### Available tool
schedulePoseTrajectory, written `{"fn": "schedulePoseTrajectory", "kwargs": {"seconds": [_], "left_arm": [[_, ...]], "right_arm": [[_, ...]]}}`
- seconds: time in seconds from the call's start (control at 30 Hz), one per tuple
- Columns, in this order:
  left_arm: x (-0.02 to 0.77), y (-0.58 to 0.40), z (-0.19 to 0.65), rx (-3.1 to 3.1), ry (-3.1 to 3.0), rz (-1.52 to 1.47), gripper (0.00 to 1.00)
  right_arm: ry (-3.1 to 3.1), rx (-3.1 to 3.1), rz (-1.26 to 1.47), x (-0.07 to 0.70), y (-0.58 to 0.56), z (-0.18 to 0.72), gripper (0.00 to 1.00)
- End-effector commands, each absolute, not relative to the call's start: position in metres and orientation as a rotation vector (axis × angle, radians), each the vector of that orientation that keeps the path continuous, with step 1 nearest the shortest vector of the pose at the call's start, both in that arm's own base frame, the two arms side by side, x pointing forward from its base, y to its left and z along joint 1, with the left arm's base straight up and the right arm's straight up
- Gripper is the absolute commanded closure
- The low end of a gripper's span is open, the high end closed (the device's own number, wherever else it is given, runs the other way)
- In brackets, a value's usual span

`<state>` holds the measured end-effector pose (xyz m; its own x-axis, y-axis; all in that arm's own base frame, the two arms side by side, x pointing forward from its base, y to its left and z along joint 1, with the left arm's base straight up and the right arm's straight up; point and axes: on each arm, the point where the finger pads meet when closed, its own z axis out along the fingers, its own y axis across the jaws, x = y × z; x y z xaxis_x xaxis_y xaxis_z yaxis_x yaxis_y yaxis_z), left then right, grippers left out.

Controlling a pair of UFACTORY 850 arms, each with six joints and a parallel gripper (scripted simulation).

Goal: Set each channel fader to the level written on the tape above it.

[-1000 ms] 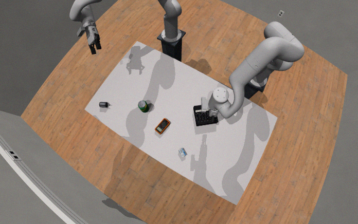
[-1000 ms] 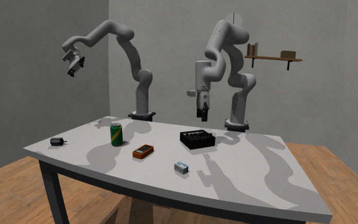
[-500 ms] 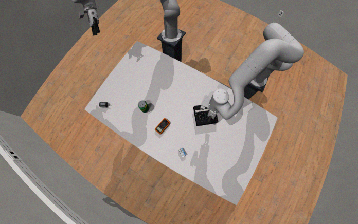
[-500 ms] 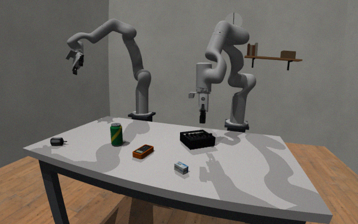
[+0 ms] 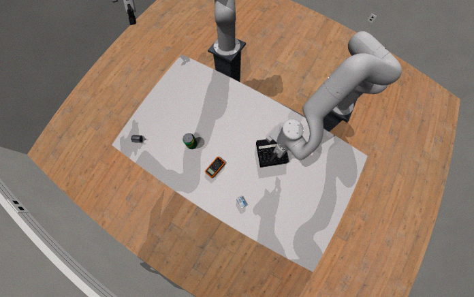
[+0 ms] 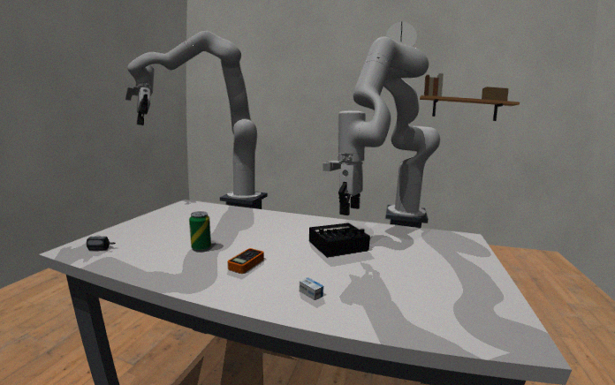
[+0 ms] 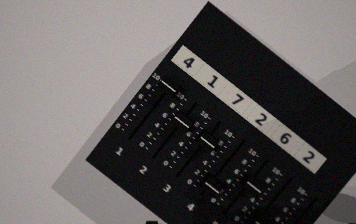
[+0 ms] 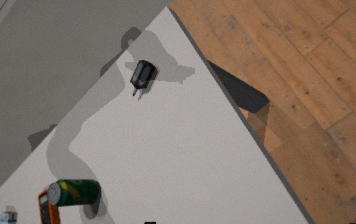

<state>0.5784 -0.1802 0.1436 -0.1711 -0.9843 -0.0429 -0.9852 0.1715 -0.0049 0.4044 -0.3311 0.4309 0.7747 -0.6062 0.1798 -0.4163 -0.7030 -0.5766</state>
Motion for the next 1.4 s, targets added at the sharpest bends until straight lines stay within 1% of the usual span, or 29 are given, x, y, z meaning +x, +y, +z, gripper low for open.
{"fn": "schedulePoseTrajectory", "kwargs": {"seconds": [0.0,0.1,0.17,0.2,0.67,0.73,0.77,1.0,1.2,1.37], "left_arm": [[0.580,-0.178,0.140,-1.802,2.547,0.028,0.00],[0.580,-0.176,0.138,-1.717,2.605,0.030,0.00],[0.580,-0.176,0.138,-1.717,2.605,0.030,0.00],[0.580,-0.175,0.137,-1.639,2.655,0.031,0.00],[0.581,-0.169,0.128,-1.178,2.890,0.042,0.00],[0.581,-0.169,0.128,-1.178,2.890,0.042,0.00],[0.581,-0.169,0.127,-1.157,2.899,0.042,0.00],[0.581,-0.168,0.126,-1.118,2.914,0.043,0.00],[0.581,-0.168,0.126,-1.118,2.914,0.043,0.00],[0.581,-0.168,0.126,-1.118,2.914,0.043,0.00]], "right_arm": [[0.987,-2.478,-0.396,0.340,-0.359,0.436,0.00],[1.100,-2.481,-0.357,0.312,-0.369,0.437,0.00],[1.100,-2.481,-0.357,0.312,-0.369,0.437,0.00],[1.168,-2.480,-0.334,0.283,-0.378,0.439,0.00],[1.726,-2.403,-0.152,0.146,-0.400,0.450,0.00],[1.726,-2.403,-0.152,0.146,-0.400,0.450,0.00],[1.774,-2.391,-0.137,0.116,-0.402,0.453,0.00],[2.032,-2.308,-0.055,0.048,-0.399,0.461,0.00],[2.154,-2.259,-0.017,0.018,-0.394,0.466,0.00],[2.186,-2.245,-0.007,0.010,-0.393,0.467,0.00]]}}
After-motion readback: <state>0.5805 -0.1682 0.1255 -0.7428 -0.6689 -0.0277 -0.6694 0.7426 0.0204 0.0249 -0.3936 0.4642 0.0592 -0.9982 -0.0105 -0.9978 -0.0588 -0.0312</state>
